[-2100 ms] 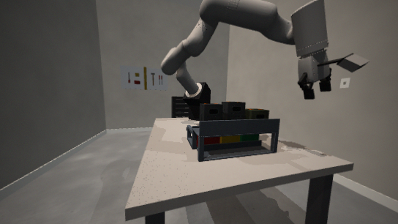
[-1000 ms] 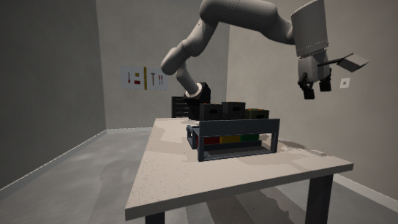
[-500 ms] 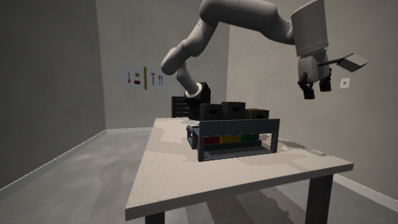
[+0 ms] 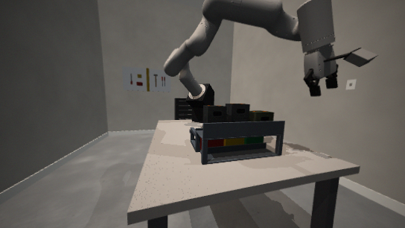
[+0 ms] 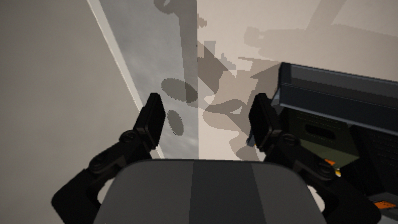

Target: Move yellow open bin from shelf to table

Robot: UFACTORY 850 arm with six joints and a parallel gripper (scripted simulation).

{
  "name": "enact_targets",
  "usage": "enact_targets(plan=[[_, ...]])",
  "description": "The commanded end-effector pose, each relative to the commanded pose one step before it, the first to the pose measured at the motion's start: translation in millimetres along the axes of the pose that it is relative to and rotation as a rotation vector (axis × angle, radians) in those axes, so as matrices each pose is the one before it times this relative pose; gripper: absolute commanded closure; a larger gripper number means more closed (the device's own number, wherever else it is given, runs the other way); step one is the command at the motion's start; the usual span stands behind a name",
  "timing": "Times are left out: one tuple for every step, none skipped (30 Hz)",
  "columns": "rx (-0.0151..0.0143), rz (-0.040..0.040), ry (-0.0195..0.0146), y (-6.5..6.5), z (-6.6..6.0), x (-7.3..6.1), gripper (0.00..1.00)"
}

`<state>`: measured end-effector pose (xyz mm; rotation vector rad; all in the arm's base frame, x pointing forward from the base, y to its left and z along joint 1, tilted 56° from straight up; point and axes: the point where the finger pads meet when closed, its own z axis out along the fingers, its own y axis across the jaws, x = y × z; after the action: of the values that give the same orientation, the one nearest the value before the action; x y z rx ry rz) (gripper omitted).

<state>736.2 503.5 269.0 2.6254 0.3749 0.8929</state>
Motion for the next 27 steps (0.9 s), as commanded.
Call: enact_targets(plan=[[0.0013,0.00016,0.00188,-0.64,-1.5,0.76,0.0],[0.0,0.0,0.0,0.0,0.0,0.0,0.0],[0.0,0.0,0.0,0.0,0.0,0.0,0.0],[0.0,0.0,0.0,0.0,0.0,0.0,0.0],[0.0,0.0,0.0,0.0,0.0,0.0,0.0],[-0.00009,0.0,-0.00012,-0.22,0.17,-10.05,0.0],[0.00003,0.0,0.00003,-0.29,0.02,-10.0,0.0],[0.00003,0.0,0.00003,-0.29,0.02,-10.0,0.0],[0.00003,0.0,0.00003,-0.29,0.02,-10.0,0.0],[0.00003,0.0,0.00003,-0.29,0.02,-10.0,0.0],[0.0,0.0,0.0,0.0,0.0,0.0,0.0],[0.0,0.0,0.0,0.0,0.0,0.0,0.0],[0.0,0.0,0.0,0.0,0.0,0.0,0.0],[0.0,0.0,0.0,0.0,0.0,0.0,0.0],[0.0,0.0,0.0,0.0,0.0,0.0,0.0],[0.0,0.0,0.0,0.0,0.0,0.0,0.0],[0.0,0.0,0.0,0.0,0.0,0.0,0.0],[0.0,0.0,0.0,0.0,0.0,0.0,0.0],[0.0,0.0,0.0,0.0,0.0,0.0,0.0],[0.0,0.0,0.0,0.0,0.0,0.0,0.0],[0.0,0.0,0.0,0.0,0.0,0.0,0.0],[0.0,0.0,0.0,0.0,0.0,0.0,0.0],[-0.00001,0.00011,-0.00022,-0.27,0.11,-9.86,0.0],[0.0,-0.00002,0.00003,-0.29,0.02,-10.0,0.0],[0.0,-0.00002,0.00003,-0.29,0.02,-10.0,0.0],[0.0,-0.00002,0.00003,-0.29,0.02,-10.0,0.0],[0.0,-0.00002,0.00003,-0.29,0.02,-10.0,0.0]])
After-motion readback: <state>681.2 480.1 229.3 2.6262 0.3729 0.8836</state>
